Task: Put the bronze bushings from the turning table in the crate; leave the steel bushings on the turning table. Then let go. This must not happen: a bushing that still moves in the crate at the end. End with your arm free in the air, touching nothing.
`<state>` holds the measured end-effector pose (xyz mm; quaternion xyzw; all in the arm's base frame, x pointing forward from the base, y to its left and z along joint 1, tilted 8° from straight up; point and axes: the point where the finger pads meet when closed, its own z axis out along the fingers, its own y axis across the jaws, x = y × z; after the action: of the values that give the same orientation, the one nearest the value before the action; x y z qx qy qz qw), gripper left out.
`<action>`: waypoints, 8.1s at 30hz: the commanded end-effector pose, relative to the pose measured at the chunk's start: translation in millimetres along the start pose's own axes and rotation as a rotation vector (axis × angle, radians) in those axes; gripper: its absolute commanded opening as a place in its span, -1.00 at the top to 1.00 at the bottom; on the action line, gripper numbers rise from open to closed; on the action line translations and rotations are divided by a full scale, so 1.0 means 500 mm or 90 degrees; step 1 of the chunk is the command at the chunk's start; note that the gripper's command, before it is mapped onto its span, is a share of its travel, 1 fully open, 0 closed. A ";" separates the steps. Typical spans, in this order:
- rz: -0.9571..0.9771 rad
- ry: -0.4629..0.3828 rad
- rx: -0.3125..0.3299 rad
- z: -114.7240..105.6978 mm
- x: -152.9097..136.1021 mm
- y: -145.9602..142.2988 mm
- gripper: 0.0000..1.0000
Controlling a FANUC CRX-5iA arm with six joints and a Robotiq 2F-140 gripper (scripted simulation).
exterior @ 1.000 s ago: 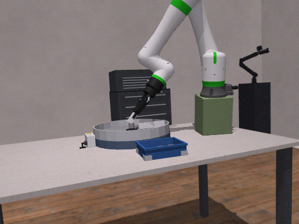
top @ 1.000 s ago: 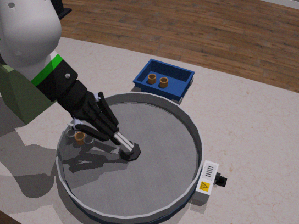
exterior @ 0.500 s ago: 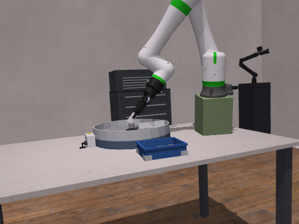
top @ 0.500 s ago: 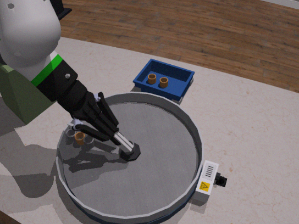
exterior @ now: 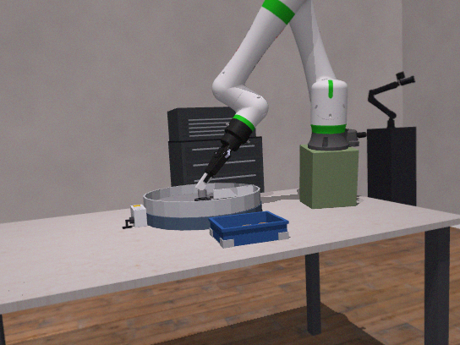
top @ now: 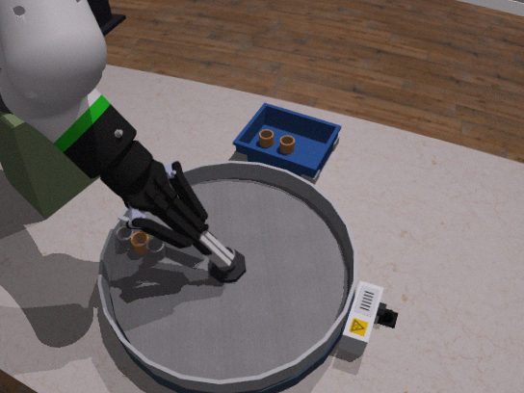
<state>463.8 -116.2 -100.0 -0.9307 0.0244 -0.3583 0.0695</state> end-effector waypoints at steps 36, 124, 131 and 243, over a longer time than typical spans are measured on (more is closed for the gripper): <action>0.000 0.000 0.000 0.009 -0.007 0.000 1.00; 0.000 0.000 0.000 -0.050 0.042 -0.001 0.86; 0.000 0.000 0.000 -0.050 0.042 -0.001 0.86; 0.000 0.000 0.000 -0.243 -0.204 0.036 0.87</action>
<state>306.6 -138.2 -76.9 -0.9307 0.0246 -0.3583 0.0697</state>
